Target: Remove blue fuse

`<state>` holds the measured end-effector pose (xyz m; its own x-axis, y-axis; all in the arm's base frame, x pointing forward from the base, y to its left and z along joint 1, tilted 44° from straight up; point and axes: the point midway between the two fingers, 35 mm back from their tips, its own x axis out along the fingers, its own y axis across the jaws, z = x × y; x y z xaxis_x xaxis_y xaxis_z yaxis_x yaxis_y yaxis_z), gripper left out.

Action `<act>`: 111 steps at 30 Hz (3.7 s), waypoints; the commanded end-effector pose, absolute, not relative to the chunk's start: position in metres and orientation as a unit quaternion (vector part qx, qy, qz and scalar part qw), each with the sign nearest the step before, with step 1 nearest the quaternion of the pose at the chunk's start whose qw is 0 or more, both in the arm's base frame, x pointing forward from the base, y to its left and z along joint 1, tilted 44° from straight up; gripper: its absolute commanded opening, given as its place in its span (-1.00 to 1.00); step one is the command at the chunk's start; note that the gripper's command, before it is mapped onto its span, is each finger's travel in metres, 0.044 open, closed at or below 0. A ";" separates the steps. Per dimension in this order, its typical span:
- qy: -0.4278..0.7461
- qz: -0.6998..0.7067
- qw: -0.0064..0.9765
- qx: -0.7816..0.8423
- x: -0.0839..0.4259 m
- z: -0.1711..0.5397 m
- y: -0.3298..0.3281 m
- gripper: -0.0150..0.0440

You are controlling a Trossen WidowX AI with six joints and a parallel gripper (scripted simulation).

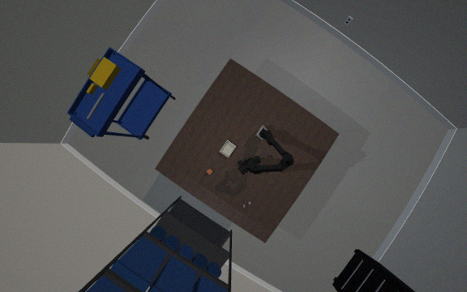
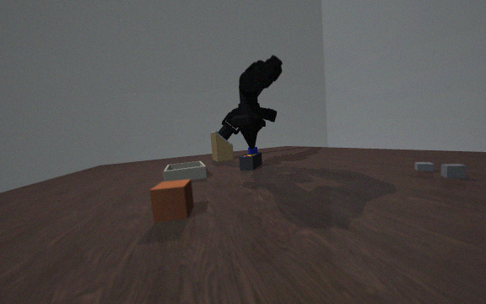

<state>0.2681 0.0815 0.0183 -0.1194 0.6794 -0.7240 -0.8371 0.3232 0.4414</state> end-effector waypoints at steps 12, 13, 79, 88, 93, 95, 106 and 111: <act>0.477 0.575 0.659 -0.086 0.270 0.024 0.075 -0.49; 0.477 0.575 0.659 -0.086 0.270 0.025 0.075 -0.49; 0.481 0.569 0.660 -0.092 0.317 -0.064 -0.067 -0.49; 0.479 0.572 0.660 -0.090 0.312 -0.099 -0.098 -0.49; 0.479 0.572 0.660 -0.090 0.312 -0.100 -0.099 -0.49; 0.479 0.572 0.660 -0.090 0.312 -0.101 -0.098 -0.49; 0.478 0.572 0.660 -0.090 0.311 -0.114 -0.086 -0.49; 0.478 0.572 0.660 -0.090 0.310 -0.120 -0.081 -0.49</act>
<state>0.3106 -0.0859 -0.1154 -0.1154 0.6648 -0.7380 -0.8452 0.3246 0.4246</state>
